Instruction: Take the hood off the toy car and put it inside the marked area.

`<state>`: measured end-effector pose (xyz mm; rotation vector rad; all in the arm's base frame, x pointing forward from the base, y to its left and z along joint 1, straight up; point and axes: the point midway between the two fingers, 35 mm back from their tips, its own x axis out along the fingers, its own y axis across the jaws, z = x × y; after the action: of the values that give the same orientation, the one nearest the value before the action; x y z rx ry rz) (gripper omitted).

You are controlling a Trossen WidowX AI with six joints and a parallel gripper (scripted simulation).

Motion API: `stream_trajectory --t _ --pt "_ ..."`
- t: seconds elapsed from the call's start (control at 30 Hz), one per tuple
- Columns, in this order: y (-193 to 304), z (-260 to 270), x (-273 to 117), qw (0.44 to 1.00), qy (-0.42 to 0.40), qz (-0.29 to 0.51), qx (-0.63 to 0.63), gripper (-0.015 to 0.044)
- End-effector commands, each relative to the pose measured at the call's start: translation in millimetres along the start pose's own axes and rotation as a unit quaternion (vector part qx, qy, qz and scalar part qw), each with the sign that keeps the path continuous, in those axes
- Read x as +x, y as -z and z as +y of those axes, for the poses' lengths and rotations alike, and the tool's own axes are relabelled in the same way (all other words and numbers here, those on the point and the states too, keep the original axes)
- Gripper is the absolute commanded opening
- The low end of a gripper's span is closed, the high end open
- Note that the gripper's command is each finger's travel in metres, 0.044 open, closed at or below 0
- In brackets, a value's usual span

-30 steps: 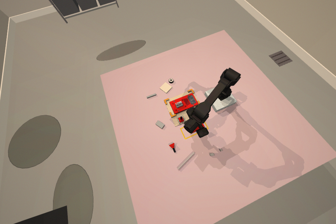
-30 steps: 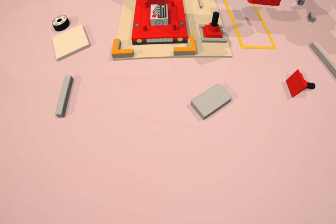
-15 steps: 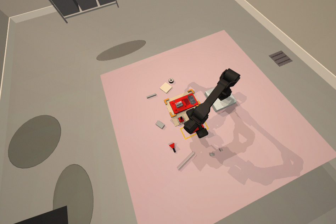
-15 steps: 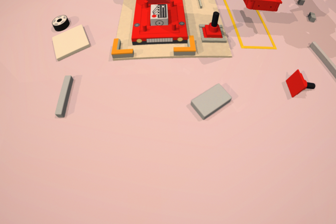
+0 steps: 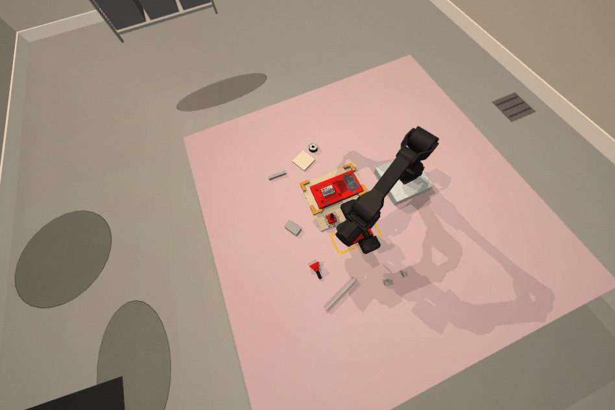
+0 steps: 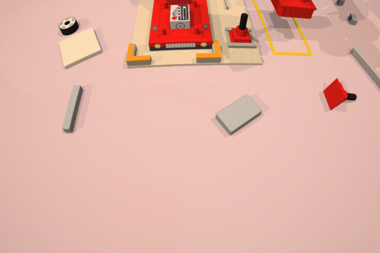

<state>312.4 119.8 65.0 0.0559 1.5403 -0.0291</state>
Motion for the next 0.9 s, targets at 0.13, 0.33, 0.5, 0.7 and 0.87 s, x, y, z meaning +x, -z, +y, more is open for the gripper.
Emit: stream_trajectory --t 0.13,0.33,0.5,0.7,0.87 --pt "1 -1 8 1.000 0.002 0.001 0.002 0.0000" --pt "1 -1 14 1.000 0.002 0.001 0.002 0.0000" --pt "1 -1 18 1.000 0.002 0.001 0.002 0.0000" --pt "2 -1 24 1.000 0.002 0.001 0.002 0.0000" --pt "2 -1 28 1.000 0.002 0.001 0.002 0.0000"
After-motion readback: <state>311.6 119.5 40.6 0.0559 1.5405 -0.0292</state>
